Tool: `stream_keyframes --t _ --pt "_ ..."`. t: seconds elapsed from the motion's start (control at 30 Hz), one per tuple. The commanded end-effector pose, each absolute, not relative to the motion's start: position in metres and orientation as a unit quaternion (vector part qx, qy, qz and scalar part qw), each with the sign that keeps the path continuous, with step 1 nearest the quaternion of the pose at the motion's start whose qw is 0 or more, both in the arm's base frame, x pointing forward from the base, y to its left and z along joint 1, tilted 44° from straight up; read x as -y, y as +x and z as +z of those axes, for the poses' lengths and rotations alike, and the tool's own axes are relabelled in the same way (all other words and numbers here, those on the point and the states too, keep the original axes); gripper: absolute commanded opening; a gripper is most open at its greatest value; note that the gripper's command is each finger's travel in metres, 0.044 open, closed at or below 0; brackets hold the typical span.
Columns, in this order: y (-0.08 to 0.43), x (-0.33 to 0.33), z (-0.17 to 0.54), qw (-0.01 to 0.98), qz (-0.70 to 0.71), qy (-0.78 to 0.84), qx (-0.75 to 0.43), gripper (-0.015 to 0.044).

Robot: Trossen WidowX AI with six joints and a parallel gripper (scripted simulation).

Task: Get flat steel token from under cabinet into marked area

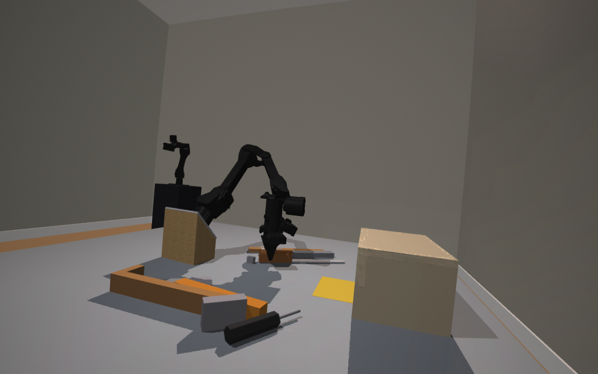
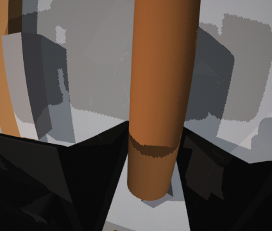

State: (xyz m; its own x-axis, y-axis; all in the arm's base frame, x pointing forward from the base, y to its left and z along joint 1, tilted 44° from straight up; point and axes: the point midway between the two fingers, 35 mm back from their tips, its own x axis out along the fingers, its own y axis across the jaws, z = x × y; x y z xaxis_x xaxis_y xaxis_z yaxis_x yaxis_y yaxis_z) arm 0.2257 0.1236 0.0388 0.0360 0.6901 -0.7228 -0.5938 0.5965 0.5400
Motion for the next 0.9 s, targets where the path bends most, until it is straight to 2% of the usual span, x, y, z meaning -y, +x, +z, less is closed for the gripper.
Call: stream_keyframes --t 0.0,0.87 --pt "0.228 -0.121 0.038 0.720 0.451 0.039 -0.526 0.0000" --pt "0.240 -0.106 0.023 0.720 0.457 0.030 -0.521 0.0000"
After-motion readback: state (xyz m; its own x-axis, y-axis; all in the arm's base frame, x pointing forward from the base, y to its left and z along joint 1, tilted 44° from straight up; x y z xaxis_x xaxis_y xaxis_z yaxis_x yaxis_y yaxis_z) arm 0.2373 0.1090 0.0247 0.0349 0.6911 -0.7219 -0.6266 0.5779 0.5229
